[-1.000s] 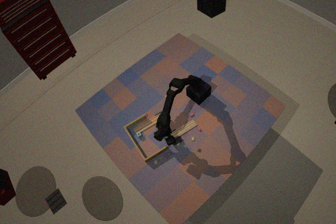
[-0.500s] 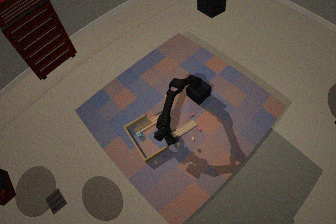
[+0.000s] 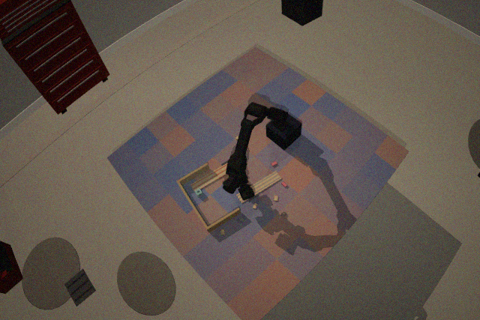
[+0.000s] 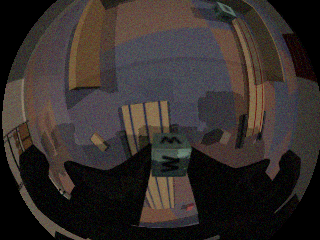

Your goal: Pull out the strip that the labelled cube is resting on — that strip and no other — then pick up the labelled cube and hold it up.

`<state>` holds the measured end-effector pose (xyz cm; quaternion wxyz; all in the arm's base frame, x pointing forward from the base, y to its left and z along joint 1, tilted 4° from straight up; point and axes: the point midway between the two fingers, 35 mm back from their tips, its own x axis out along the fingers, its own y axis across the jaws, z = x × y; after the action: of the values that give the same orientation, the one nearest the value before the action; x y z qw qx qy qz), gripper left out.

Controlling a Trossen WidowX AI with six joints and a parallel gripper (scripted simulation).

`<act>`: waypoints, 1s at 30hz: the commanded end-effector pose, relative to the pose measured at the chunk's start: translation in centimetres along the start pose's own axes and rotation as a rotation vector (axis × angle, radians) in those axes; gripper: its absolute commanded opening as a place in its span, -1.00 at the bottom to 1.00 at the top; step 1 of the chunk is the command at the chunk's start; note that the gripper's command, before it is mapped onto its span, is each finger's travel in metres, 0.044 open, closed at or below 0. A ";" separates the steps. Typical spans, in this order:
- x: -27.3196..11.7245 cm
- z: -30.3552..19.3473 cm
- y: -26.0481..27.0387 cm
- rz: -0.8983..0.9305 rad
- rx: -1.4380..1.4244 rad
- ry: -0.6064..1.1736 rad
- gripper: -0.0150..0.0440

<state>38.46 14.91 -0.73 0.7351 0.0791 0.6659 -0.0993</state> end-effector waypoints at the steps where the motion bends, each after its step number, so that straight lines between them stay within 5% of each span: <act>1: -0.8 -1.2 -0.8 0.002 0.000 0.006 -0.49; 30: -1.4 -8.4 -6.0 -0.003 -0.001 0.014 -0.49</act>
<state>29.79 11.58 0.06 0.7318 0.0758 0.6699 -0.0996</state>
